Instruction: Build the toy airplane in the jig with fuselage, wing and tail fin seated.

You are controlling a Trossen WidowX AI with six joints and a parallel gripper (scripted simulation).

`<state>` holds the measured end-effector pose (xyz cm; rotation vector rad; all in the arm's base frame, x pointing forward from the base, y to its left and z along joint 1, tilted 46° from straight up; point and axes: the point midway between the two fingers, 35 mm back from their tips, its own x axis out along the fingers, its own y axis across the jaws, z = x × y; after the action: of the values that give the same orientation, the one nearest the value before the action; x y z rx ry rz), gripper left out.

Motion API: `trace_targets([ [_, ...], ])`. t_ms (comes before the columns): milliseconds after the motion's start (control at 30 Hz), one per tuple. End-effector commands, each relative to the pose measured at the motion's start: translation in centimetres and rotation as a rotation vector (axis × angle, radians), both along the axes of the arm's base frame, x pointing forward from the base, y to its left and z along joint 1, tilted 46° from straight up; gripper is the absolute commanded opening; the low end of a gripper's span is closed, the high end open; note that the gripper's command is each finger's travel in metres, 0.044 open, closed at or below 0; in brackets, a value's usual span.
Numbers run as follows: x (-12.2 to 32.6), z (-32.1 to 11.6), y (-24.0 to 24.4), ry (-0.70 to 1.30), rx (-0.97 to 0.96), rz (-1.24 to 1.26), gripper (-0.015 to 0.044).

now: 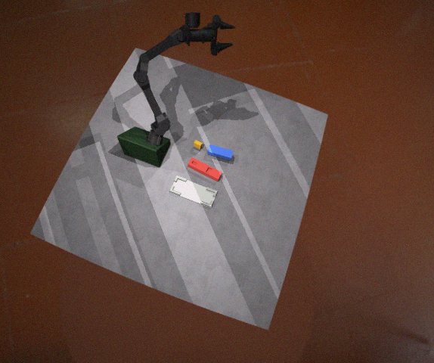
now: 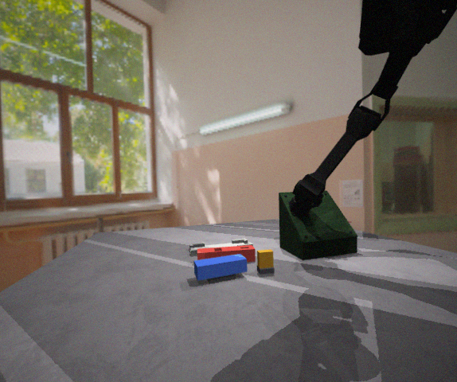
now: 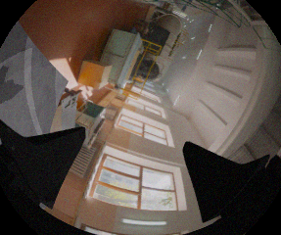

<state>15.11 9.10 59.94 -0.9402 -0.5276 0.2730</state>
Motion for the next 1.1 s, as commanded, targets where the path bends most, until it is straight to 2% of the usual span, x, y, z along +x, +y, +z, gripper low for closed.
trace_targets([
  [0,4.6,-4.2,3.1,0.127,-0.119,-0.012,0.044],
  [300,12.7,-14.3,6.8,0.472,-0.205,0.015,0.044],
  [600,18.5,-26.5,6.5,0.894,-0.189,0.014,0.044],
  [833,20.5,-36.5,4.3,1.271,-0.084,-0.011,0.044],
  [1067,19.5,-46.3,0.9,1.694,0.136,-0.062,0.044],
])
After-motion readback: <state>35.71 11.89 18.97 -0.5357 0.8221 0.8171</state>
